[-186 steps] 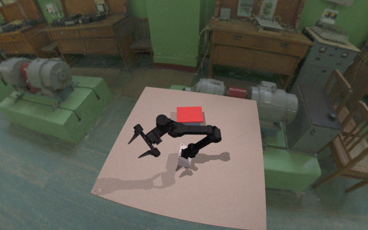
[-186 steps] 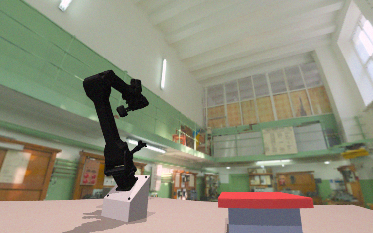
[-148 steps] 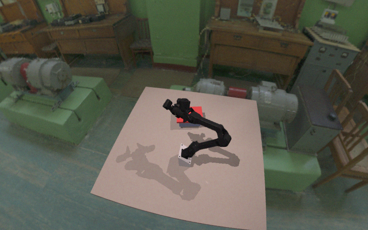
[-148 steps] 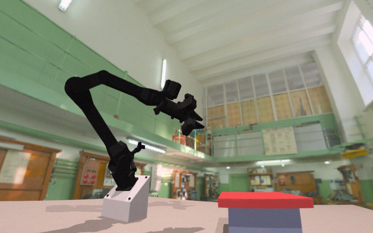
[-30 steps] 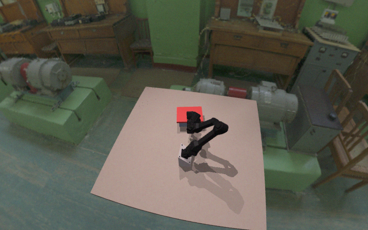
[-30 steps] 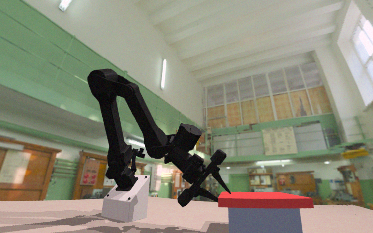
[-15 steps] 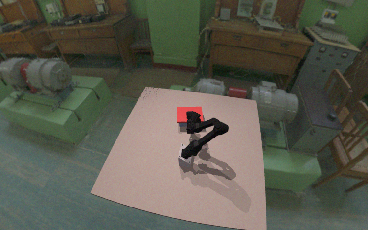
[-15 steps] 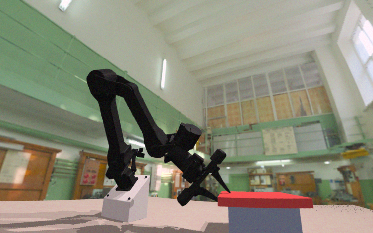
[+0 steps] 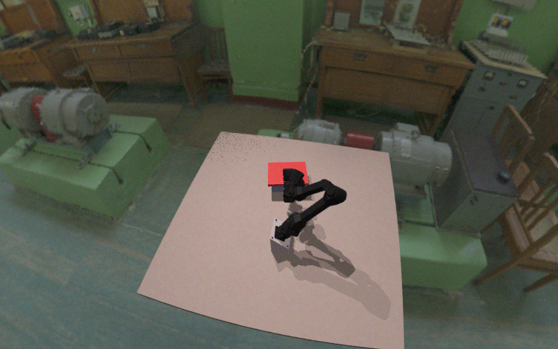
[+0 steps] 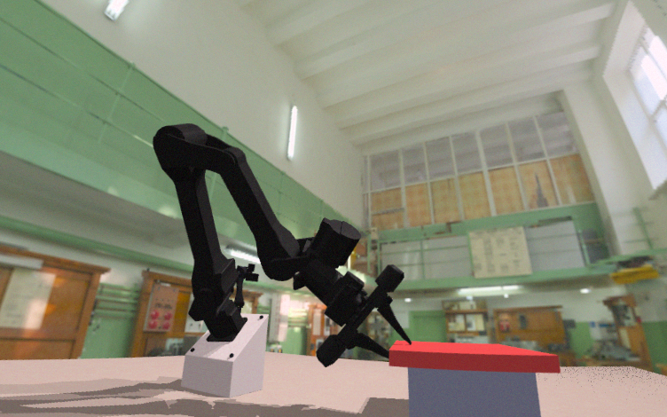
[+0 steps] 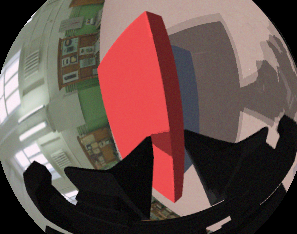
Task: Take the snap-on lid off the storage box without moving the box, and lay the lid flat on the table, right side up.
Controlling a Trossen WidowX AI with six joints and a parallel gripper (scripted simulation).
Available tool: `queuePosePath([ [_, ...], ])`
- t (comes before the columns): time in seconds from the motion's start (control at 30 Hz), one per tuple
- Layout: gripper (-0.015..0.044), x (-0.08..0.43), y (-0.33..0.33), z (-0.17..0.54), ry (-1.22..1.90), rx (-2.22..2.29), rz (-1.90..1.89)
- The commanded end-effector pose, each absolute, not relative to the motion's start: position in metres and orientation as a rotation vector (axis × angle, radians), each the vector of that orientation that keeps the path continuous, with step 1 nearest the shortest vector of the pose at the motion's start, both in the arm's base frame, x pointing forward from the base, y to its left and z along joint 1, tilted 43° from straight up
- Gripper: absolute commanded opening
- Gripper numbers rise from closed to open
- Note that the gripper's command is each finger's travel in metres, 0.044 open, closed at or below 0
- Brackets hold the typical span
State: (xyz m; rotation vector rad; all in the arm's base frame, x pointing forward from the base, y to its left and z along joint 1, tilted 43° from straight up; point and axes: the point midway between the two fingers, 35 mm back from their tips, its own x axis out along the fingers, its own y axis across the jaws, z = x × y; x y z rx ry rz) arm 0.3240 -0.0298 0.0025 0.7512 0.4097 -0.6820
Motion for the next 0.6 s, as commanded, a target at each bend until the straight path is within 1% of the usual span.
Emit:
queuePosePath([
  [0.0, 0.0, 0.3242, -0.0276, 0.0044, 0.405, 0.754, -0.68],
  [0.57, 0.0, 0.3242, -0.0251, 0.0068, 0.405, 0.754, -0.68],
])
